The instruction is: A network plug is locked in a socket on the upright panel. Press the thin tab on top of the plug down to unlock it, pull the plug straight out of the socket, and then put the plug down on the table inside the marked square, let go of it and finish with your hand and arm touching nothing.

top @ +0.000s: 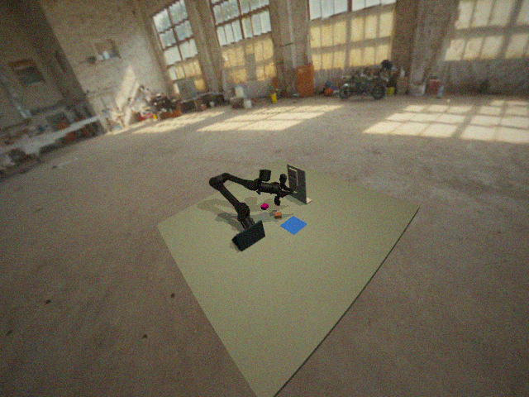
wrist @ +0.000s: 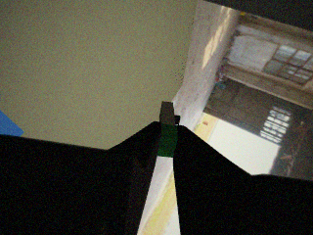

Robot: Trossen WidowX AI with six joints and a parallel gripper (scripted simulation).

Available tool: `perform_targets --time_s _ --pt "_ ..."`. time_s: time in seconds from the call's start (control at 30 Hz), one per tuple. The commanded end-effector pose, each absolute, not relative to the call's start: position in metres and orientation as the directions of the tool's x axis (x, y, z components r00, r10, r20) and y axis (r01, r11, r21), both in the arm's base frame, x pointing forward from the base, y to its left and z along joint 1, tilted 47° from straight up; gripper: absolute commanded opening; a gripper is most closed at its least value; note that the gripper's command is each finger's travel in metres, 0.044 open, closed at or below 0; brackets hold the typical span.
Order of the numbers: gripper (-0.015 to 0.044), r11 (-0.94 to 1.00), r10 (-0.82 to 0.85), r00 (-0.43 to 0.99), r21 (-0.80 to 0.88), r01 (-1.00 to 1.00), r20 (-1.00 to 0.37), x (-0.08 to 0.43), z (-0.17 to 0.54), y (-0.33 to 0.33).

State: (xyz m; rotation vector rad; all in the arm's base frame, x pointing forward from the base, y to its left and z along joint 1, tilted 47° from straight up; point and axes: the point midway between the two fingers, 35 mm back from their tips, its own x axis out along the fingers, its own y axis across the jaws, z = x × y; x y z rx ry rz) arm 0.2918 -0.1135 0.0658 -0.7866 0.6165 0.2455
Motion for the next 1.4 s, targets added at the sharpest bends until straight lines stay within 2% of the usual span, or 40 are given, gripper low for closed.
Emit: perform_targets --time_s 0.0,0.67,1.37 --pt "0.0000 0.684 0.014 0.765 -0.552 -0.477 -0.644 0.288 0.053 -0.117" --pt "0.0000 0.669 0.200 0.605 -0.344 -0.659 -0.770 0.260 -0.004 -0.121" --pt "0.0000 0.646 0.419 0.497 -0.135 -0.752 -0.760 0.229 -0.043 -0.113"
